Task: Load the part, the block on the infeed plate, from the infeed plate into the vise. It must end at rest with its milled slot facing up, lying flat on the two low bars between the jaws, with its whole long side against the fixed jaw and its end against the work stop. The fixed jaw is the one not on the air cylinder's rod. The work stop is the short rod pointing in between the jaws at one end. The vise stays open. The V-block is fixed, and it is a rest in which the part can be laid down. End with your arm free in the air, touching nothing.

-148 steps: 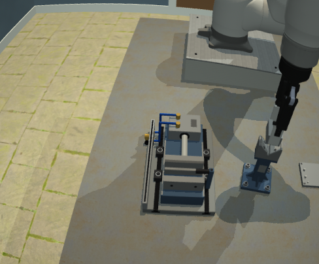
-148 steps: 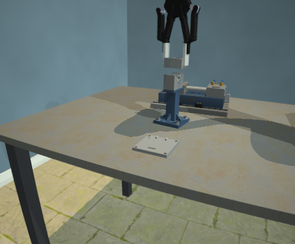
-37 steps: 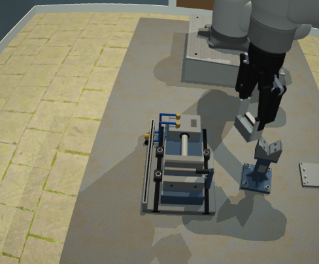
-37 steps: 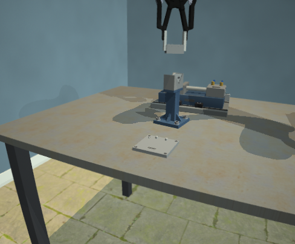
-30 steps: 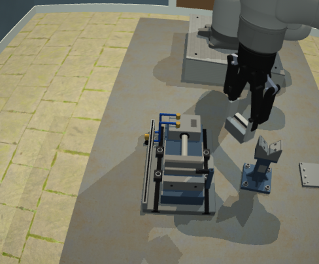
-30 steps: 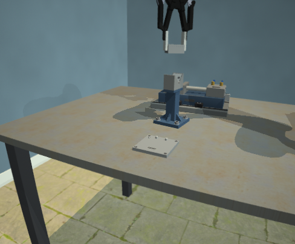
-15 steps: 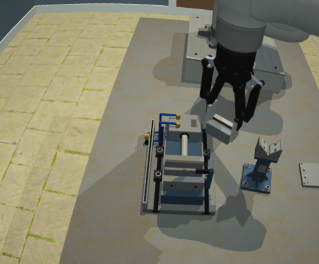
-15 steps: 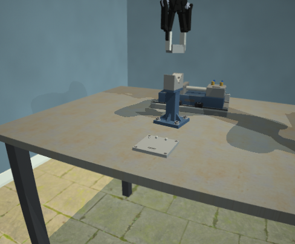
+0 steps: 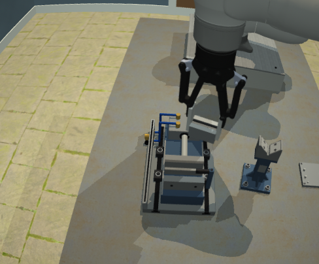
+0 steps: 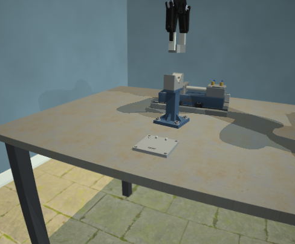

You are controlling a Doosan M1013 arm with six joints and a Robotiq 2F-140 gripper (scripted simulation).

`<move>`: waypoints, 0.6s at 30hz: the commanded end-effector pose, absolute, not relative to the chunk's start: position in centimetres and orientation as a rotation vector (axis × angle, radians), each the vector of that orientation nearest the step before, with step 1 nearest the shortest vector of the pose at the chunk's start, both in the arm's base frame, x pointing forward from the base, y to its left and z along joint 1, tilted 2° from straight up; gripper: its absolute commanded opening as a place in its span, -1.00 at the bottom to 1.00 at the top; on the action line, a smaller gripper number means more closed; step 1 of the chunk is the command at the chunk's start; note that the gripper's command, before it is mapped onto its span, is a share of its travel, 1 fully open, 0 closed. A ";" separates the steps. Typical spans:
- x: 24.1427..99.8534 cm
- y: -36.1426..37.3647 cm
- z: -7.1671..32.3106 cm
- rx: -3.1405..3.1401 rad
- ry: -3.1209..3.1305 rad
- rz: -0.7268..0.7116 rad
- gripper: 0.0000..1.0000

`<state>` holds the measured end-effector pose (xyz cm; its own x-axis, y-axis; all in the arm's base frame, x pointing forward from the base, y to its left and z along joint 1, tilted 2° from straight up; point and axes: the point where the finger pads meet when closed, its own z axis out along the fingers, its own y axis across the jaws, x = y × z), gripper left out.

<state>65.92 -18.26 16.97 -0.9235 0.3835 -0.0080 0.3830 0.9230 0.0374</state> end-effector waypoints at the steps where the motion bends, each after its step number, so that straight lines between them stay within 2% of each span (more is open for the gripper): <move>1: 66.0 -19.5 17.0 0.501 3.086 0.061 -1.00; 18: 66.0 -22.3 16.8 0.195 3.116 0.058 -1.00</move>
<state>65.94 -21.67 16.82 -0.9878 0.1550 -0.0162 0.1544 0.9874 0.0349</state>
